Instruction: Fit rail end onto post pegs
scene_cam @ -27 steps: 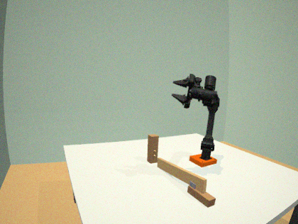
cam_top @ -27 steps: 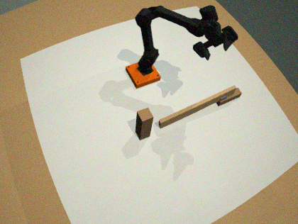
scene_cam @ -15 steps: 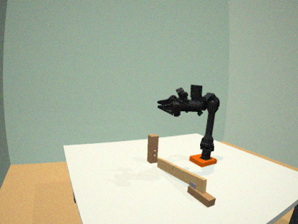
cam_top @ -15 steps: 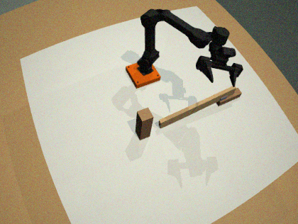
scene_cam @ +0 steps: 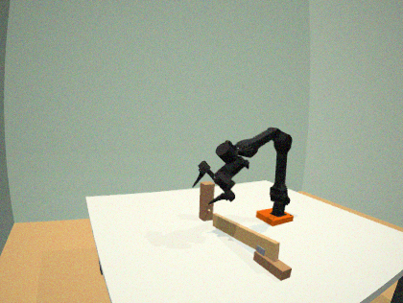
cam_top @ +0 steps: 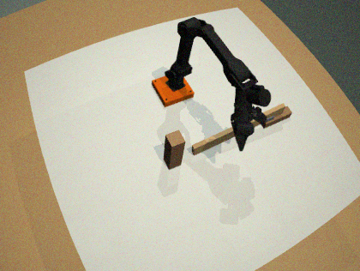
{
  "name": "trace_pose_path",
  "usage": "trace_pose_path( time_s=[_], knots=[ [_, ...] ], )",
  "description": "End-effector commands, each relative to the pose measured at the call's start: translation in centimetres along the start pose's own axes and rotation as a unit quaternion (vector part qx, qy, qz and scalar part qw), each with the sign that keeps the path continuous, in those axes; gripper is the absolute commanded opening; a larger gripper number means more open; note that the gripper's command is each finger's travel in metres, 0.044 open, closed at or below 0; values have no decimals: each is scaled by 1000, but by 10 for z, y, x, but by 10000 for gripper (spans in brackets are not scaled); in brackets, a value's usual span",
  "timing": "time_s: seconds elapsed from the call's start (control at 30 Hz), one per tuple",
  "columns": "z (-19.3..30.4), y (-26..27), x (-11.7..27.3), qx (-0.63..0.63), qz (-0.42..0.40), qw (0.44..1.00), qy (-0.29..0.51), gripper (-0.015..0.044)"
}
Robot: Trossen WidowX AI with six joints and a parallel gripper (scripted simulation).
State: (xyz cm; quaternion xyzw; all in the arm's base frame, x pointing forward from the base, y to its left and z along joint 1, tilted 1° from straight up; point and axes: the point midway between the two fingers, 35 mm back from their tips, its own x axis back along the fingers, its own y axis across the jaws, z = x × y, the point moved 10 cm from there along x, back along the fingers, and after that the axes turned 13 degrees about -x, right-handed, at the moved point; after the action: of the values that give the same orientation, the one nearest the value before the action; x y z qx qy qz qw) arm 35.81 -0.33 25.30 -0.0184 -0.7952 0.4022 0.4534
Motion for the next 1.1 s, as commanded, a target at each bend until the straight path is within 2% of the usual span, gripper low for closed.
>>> trace_pose_path(
  time_s=[0.0, 0.13, 0.2, 0.57, 1.07],
  knots=[
    [46, 8, -29, 176, -200, 962, 52, 440],
    [84, 10, -43, 252, -353, 900, 41, 440],
    [92, 10, -45, 261, -382, 886, 32, 440],
    [93, 12, -43, 261, -382, 886, 32, 440],
    [97, 26, -61, 261, -382, 886, 32, 440]
  ],
)
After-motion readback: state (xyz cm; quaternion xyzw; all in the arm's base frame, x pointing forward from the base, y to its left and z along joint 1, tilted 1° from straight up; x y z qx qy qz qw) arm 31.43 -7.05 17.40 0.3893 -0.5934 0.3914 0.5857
